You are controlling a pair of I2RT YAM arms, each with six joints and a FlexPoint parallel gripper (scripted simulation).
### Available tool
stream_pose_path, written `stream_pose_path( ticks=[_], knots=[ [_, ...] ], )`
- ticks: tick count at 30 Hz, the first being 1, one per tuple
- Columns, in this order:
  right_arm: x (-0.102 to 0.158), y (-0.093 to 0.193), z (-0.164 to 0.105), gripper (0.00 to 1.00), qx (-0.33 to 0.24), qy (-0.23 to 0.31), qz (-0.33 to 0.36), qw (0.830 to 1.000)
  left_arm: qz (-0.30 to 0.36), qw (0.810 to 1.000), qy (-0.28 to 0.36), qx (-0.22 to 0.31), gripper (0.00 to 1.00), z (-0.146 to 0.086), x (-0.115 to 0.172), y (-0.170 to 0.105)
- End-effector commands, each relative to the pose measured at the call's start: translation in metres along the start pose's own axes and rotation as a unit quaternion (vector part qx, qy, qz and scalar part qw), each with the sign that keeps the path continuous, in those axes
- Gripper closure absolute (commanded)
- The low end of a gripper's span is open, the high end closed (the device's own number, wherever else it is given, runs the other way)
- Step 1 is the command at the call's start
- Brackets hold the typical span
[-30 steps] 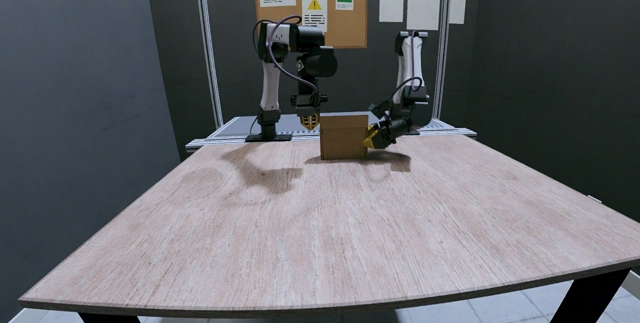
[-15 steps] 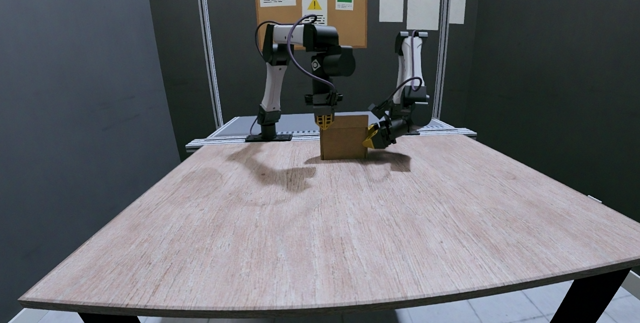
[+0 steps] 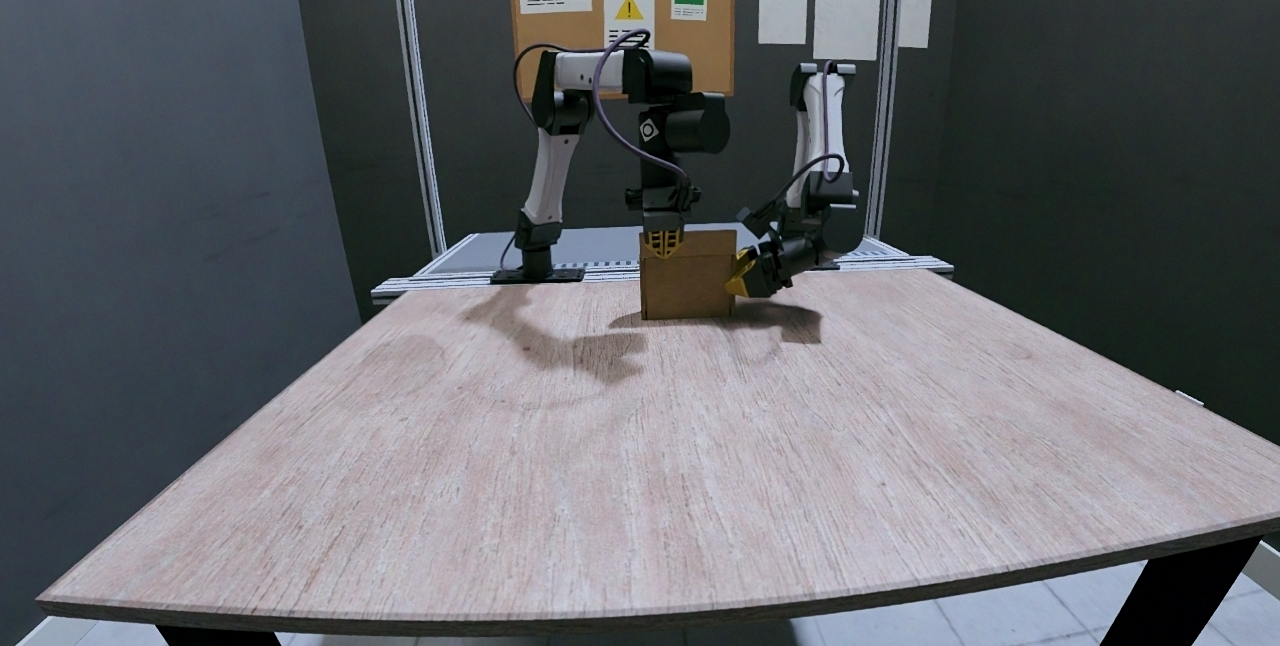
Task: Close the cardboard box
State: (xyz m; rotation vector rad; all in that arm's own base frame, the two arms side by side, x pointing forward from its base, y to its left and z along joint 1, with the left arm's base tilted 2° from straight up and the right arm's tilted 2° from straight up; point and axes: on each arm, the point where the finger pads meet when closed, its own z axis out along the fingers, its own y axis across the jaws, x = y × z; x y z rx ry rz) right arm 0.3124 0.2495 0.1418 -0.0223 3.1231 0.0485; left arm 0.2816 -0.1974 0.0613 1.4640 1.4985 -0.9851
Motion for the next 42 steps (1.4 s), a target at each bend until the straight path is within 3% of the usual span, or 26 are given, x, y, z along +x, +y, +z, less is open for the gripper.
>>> stream_pose_path(
  ticks=[1, 42],
  knots=[
    [0.009, -0.006, -0.013, 1.0, 0.002, -0.005, 0.007, 1.0, 0.012, 1.0, -0.003, 0.0, 0.55, 0.001, -0.004, 0.001],
    [0.028, -0.001, -0.012, 1.0, -0.006, -0.013, 0.005, 1.0, 0.012, 1.0, -0.003, 0.0, 0.55, 0.001, -0.004, 0.001]
  ],
)
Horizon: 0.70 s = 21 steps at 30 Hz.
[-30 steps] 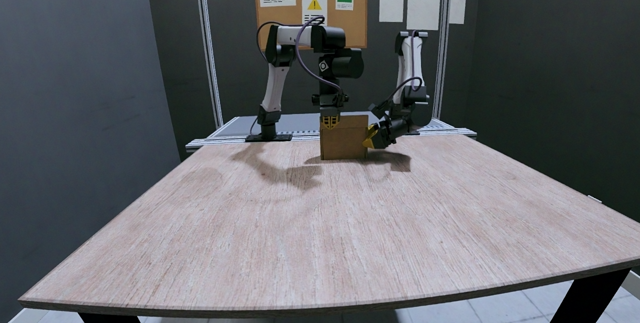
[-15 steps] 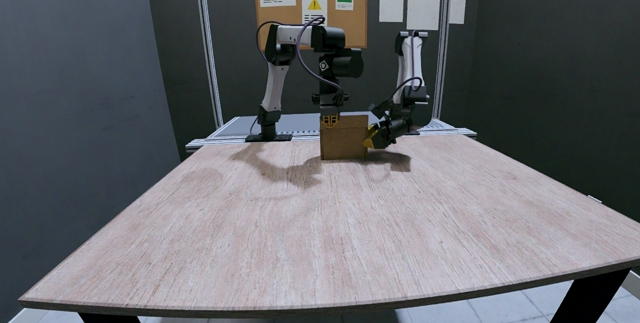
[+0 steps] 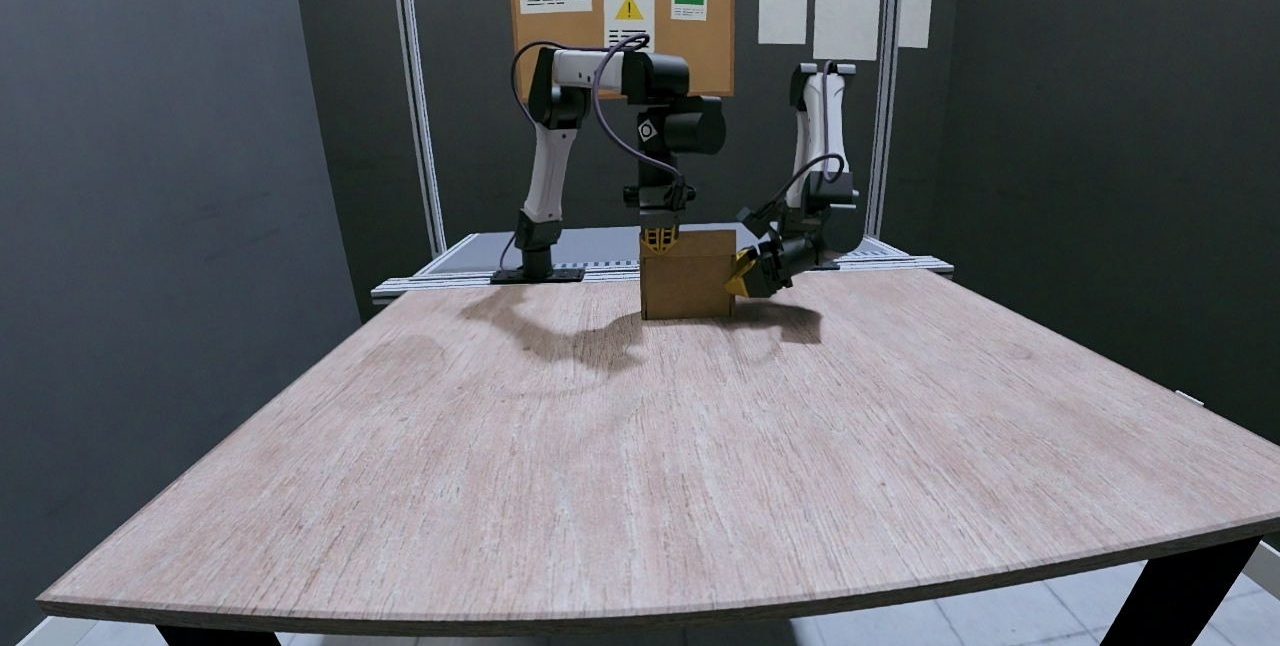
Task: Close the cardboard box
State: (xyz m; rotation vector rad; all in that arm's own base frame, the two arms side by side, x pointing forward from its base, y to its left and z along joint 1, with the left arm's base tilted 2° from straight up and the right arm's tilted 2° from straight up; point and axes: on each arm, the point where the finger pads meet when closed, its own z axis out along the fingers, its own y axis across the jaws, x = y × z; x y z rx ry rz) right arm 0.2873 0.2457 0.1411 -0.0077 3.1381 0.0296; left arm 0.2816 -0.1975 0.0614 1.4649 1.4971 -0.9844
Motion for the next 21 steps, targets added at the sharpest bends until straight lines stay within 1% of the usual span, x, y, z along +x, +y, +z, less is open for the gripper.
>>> stream_pose_path(
  ticks=[1, 21],
  knots=[
    [0.004, 0.002, -0.012, 1.0, -0.012, -0.02, 0.001, 1.0, 0.011, 1.0, -0.003, 0.0, 0.55, 0.001, -0.004, 0.001],
    [0.017, 0.0, -0.012, 1.0, -0.01, -0.016, 0.001, 1.0, 0.011, 1.0, -0.003, 0.0, 0.55, 0.001, -0.004, 0.001]
  ],
)
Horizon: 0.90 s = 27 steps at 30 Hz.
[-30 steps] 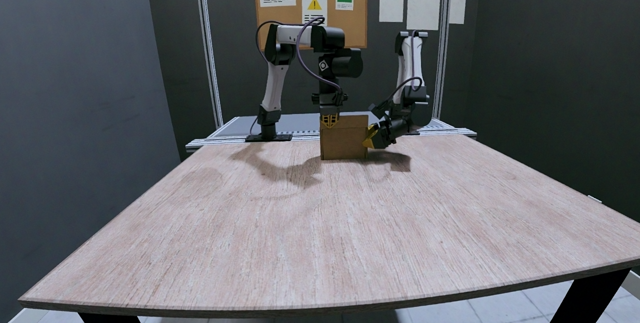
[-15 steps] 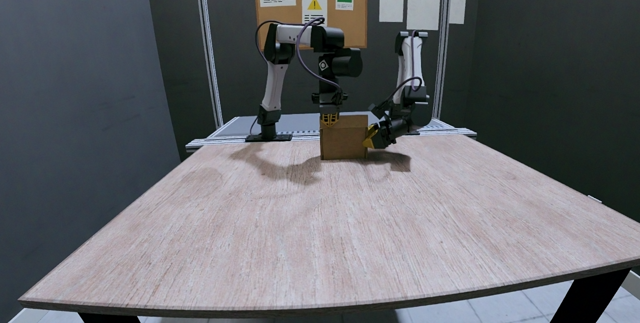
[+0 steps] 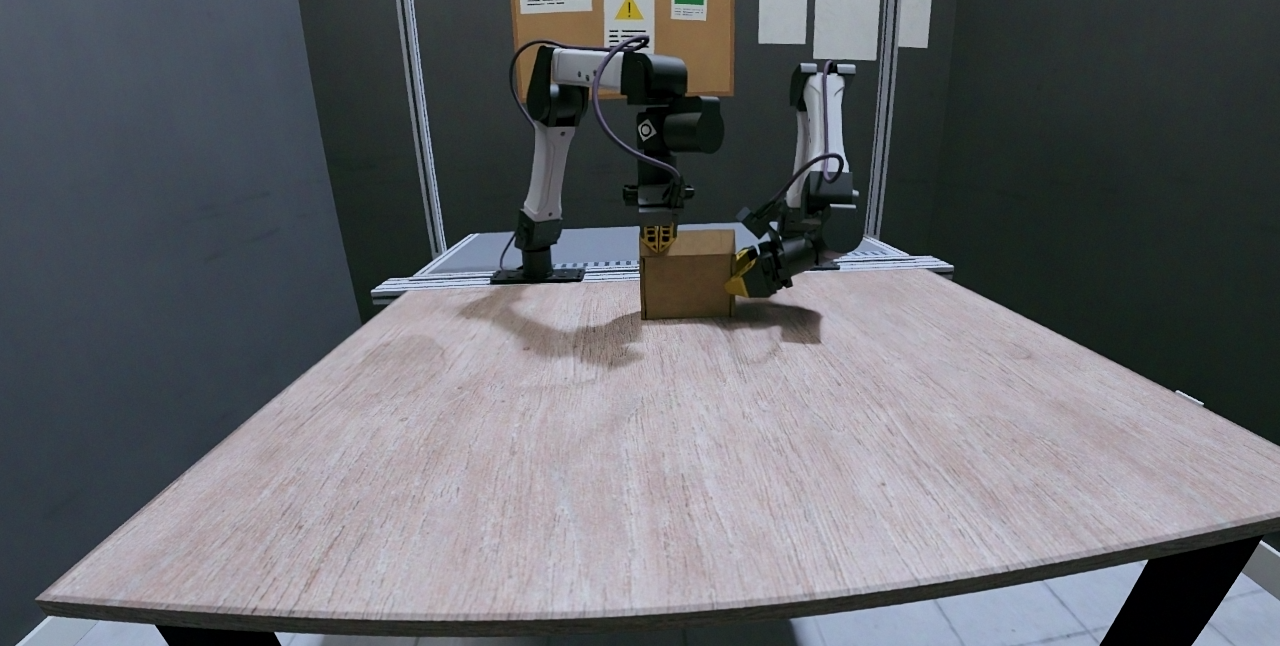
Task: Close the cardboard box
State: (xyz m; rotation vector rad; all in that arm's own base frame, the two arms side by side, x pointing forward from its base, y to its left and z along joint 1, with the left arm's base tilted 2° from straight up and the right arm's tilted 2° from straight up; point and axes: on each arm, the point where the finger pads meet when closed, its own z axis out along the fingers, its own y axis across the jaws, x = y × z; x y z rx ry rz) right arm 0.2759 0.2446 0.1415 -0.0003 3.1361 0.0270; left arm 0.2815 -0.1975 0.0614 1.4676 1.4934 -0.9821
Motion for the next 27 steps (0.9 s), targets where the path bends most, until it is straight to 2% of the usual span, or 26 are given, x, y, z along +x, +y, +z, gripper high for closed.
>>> stream_pose_path(
  ticks=[1, 27],
  knots=[
    [0.007, 0.001, -0.012, 1.0, -0.01, -0.014, -0.001, 1.0, 0.009, 1.0, -0.003, 0.0, 0.55, 0.001, -0.004, 0.002],
    [0.026, -0.004, -0.012, 1.0, -0.008, -0.003, -0.002, 1.0, 0.009, 1.0, -0.003, 0.0, 0.55, 0.001, -0.004, 0.002]
  ],
)
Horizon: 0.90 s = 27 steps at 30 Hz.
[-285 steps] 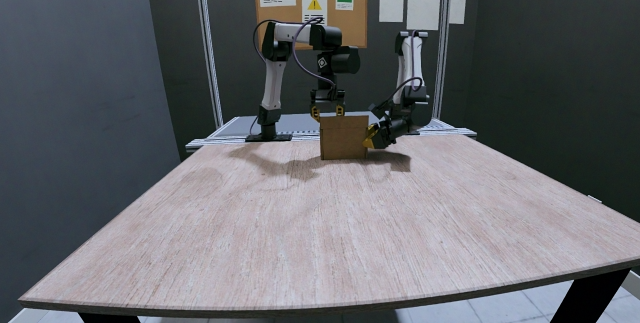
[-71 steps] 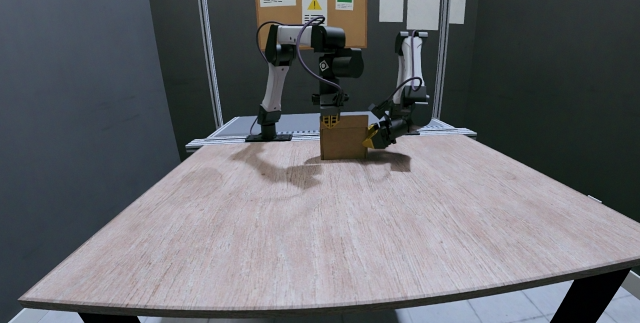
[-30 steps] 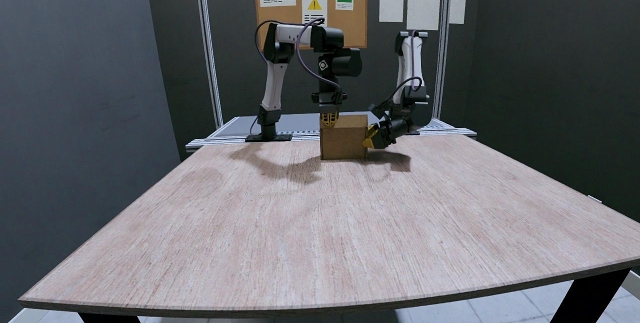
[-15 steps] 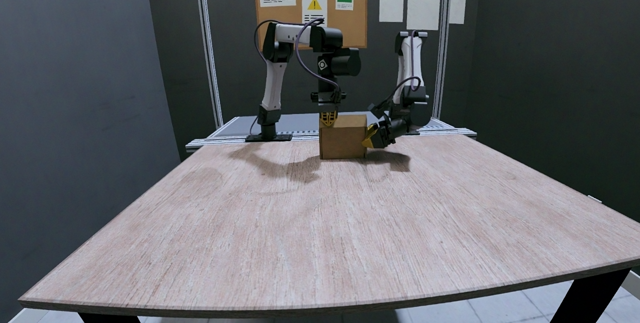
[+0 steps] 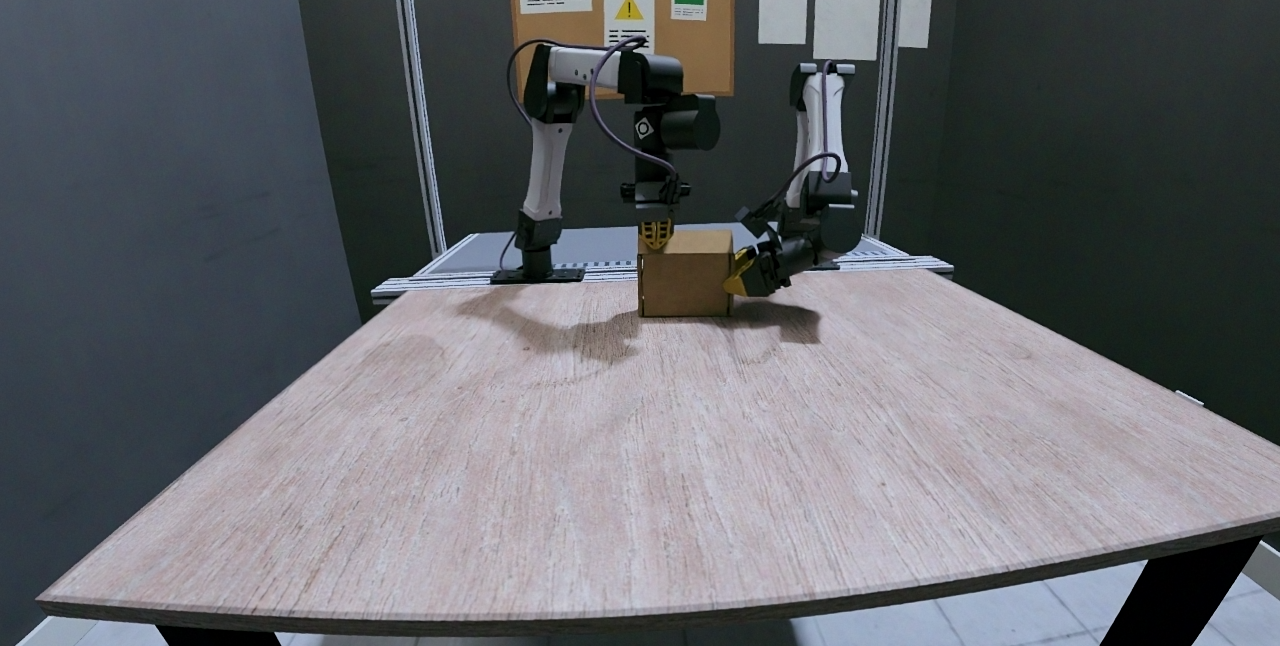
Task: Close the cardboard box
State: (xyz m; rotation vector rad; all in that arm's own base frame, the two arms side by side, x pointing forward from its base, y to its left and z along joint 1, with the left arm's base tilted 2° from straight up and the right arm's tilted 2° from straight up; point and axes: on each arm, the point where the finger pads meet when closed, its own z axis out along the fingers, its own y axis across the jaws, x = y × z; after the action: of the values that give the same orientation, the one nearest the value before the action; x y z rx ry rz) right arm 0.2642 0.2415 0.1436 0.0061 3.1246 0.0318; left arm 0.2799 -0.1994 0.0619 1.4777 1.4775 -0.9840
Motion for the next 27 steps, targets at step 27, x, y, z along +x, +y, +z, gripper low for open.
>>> stream_pose_path(
  ticks=[27],
  knots=[
    [0.0225, 0.0043, -0.0011, 1.0, -0.015, -0.007, -0.003, 1.0, 0.003, 1.0, -0.001, -0.004, 0.55, -0.0007, -0.0029, 0.0032]
  ],
)
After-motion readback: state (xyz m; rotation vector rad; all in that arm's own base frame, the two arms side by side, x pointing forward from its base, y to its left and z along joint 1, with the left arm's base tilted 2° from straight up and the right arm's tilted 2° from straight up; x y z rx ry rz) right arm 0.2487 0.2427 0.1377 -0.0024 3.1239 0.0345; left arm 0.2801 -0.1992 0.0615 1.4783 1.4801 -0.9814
